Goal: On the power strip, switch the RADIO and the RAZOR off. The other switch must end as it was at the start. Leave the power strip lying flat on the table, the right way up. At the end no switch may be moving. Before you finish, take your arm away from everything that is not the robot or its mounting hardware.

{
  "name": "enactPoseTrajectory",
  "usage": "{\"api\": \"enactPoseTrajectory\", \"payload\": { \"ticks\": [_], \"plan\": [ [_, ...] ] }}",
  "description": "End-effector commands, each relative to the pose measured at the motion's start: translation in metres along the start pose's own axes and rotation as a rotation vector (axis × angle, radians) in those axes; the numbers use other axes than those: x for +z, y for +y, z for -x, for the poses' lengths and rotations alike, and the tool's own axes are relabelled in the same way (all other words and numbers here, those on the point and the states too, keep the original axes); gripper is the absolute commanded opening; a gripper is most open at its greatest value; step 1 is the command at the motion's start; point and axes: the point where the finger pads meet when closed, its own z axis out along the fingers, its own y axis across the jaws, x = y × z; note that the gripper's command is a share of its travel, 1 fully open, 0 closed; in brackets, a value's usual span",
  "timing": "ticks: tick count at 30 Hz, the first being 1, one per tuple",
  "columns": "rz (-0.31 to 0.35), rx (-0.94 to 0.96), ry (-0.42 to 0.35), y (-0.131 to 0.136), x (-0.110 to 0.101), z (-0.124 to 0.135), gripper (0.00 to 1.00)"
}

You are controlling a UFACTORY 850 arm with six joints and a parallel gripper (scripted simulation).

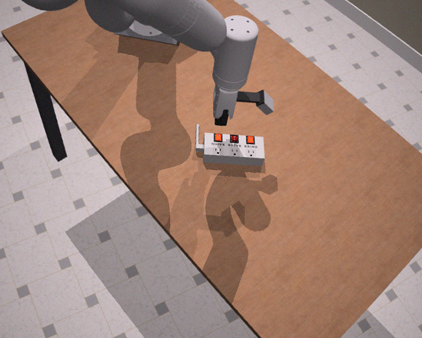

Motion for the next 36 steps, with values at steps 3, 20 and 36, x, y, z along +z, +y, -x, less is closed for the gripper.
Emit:
{"api": "enactPoseTrajectory", "payload": {
  "ticks": [3,20,36],
  "plan": [
    [0.000,0.000,0.001,0.000,0.000,0.000,0.00],
    [0.000,0.000,0.001,0.000,0.001,0.000,0.00],
    [0.000,0.000,0.001,0.000,0.013,0.000,0.00]
  ]
}}
